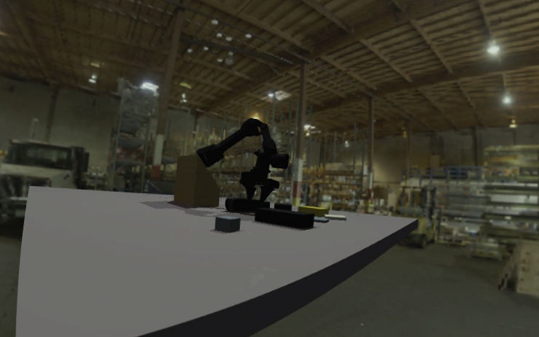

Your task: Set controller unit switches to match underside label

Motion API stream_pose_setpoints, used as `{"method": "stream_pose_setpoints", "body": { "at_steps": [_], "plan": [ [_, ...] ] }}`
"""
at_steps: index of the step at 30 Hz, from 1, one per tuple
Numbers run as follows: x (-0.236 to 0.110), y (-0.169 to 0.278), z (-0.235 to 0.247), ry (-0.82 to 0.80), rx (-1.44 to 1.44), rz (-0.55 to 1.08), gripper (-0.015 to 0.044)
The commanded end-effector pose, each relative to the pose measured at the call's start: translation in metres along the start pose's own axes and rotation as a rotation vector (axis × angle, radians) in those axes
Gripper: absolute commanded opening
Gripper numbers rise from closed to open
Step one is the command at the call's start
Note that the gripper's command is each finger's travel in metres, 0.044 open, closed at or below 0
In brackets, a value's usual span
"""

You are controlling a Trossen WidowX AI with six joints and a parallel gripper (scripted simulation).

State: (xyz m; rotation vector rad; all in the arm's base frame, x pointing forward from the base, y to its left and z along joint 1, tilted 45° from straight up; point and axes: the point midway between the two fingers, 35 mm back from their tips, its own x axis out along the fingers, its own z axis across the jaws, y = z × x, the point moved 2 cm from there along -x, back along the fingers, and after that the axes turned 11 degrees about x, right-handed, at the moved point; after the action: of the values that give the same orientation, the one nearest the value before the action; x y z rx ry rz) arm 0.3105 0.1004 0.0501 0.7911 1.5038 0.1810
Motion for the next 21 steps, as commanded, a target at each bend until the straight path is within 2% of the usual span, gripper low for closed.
{"method": "stream_pose_setpoints", "body": {
  "at_steps": [1,21],
  "plan": [
    [0.0009,-0.0012,0.0002,-0.003,0.002,-0.005,0.0327],
    [-0.0081,-0.0070,0.0014,-0.002,0.002,0.003,0.0336]
  ]
}}
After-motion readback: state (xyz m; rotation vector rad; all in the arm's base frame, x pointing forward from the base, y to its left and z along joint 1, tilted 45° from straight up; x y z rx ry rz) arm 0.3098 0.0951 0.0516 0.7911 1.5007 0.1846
